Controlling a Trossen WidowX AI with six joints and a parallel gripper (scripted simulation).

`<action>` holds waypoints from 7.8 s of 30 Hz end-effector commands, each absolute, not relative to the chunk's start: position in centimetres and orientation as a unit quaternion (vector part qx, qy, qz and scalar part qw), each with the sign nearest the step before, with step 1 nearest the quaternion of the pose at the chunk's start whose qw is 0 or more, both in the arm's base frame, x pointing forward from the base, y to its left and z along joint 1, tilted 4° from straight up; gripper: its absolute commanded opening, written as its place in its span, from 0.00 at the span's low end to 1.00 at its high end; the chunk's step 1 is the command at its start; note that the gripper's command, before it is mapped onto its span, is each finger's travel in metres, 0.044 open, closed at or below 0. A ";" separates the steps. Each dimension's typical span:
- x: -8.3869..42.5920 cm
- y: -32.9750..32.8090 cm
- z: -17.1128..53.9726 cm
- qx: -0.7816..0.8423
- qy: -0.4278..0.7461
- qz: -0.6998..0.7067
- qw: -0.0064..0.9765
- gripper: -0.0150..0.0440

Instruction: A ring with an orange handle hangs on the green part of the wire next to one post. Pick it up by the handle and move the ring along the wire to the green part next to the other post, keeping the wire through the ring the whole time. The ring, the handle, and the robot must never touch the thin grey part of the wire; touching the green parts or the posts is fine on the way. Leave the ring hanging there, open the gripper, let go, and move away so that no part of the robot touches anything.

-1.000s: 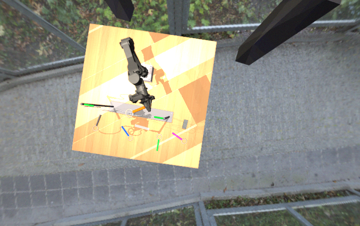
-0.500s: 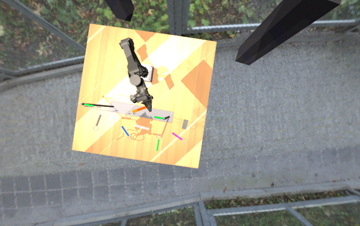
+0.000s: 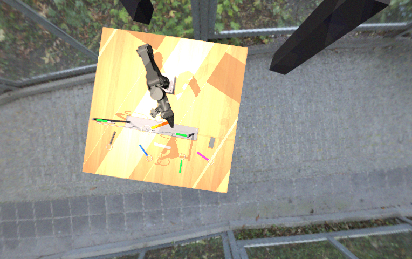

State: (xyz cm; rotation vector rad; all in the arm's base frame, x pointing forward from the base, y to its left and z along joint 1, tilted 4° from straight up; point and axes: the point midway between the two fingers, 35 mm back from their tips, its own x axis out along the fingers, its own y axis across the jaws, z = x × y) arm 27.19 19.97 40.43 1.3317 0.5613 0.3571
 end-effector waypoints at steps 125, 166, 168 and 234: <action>28.8 5.8 40.8 -0.651 0.102 -0.176 0.731 0.00; 28.8 5.0 42.0 -0.792 0.047 -0.216 0.569 0.00; 28.9 4.8 41.6 -0.784 0.051 -0.214 0.580 0.00; 29.4 13.5 22.2 -0.213 0.171 -0.053 0.960 0.00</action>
